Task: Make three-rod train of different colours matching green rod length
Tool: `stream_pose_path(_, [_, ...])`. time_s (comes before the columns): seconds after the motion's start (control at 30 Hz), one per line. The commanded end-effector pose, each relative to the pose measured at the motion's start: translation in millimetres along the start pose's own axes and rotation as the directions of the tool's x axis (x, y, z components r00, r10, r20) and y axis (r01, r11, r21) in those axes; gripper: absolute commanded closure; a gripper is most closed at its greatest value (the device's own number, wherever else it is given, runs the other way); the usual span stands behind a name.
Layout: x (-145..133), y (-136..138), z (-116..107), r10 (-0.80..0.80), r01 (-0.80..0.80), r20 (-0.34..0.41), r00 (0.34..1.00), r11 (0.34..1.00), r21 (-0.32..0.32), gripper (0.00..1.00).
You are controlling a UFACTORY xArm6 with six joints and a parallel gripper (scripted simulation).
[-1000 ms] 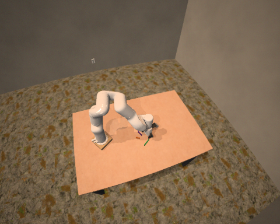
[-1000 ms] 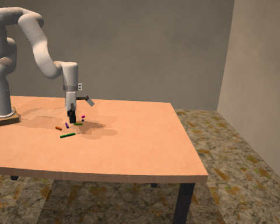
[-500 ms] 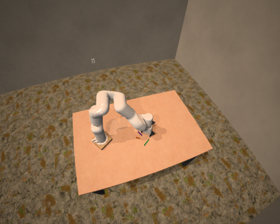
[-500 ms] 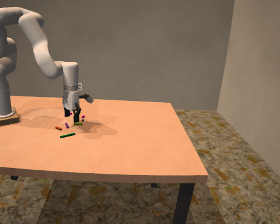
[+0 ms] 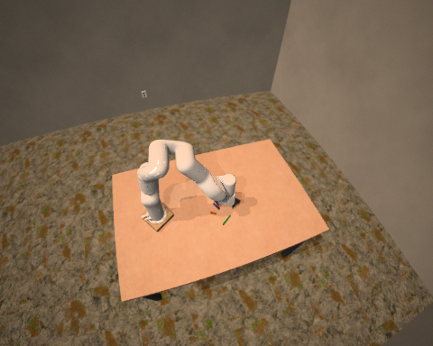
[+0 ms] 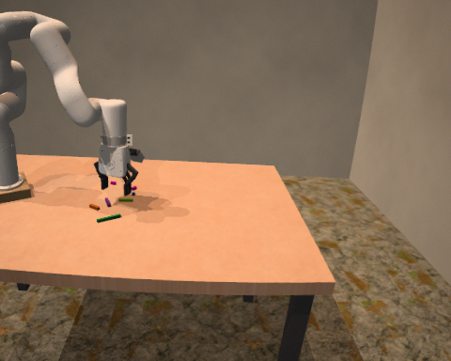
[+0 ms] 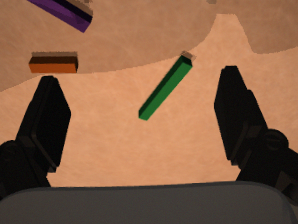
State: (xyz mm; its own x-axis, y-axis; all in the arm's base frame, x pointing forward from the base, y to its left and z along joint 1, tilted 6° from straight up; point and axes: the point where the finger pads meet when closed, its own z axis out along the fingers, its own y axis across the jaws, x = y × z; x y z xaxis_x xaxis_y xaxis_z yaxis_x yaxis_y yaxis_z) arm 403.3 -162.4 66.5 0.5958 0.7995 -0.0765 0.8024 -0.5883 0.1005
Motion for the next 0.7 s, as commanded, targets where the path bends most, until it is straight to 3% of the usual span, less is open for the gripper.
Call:
stream_pose_path(0.0, [2.7,0.3,-1.4,-0.166,0.166,-0.016,0.986,0.986,0.002,0.00])
stream_pose_path(0.3, [6.1,-1.4,-1.5,-0.388,0.388,-0.017,0.922,0.922,-0.002,0.00])
stream_pose_path(0.67, [6.6,-1.6,-1.5,-0.416,0.416,-0.016,0.909,0.909,-0.002,0.00])
